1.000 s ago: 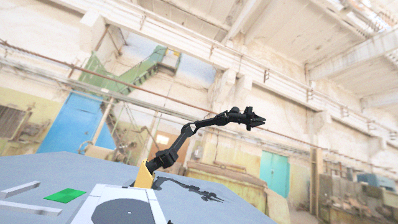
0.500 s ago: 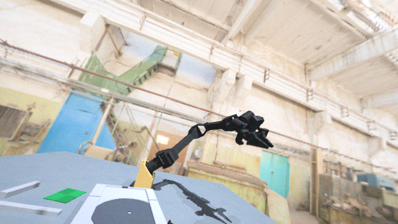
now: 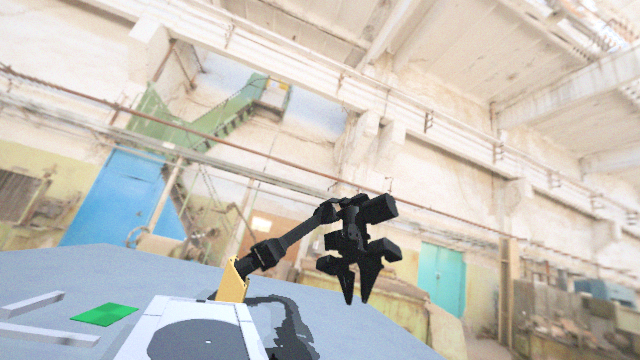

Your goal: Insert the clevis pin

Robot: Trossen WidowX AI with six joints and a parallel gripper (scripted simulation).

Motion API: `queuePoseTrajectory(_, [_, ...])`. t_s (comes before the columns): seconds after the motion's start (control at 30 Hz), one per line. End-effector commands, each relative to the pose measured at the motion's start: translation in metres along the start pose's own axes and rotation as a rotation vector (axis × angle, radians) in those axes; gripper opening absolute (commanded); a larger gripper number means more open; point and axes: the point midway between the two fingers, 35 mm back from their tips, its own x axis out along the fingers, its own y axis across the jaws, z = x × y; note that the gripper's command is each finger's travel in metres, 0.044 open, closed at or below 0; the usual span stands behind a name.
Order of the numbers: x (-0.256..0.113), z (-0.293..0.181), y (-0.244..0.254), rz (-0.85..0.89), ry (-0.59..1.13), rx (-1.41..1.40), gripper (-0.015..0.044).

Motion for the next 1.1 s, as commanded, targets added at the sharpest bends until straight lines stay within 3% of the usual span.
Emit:
queuePoseTrajectory(0.0, [0.026,0.032,-0.058,-0.232,0.005,0.461,0.016])
queuePoseTrajectory(0.13, [0.038,0.052,-0.113,-0.454,-0.034,0.959,0.016])
queuePoseTrajectory(0.2, [0.039,0.054,-0.121,-0.491,-0.044,1.044,0.016])
queuePoseTrajectory(1.07, [0.056,0.053,-0.118,-0.49,-0.043,1.044,0.016])
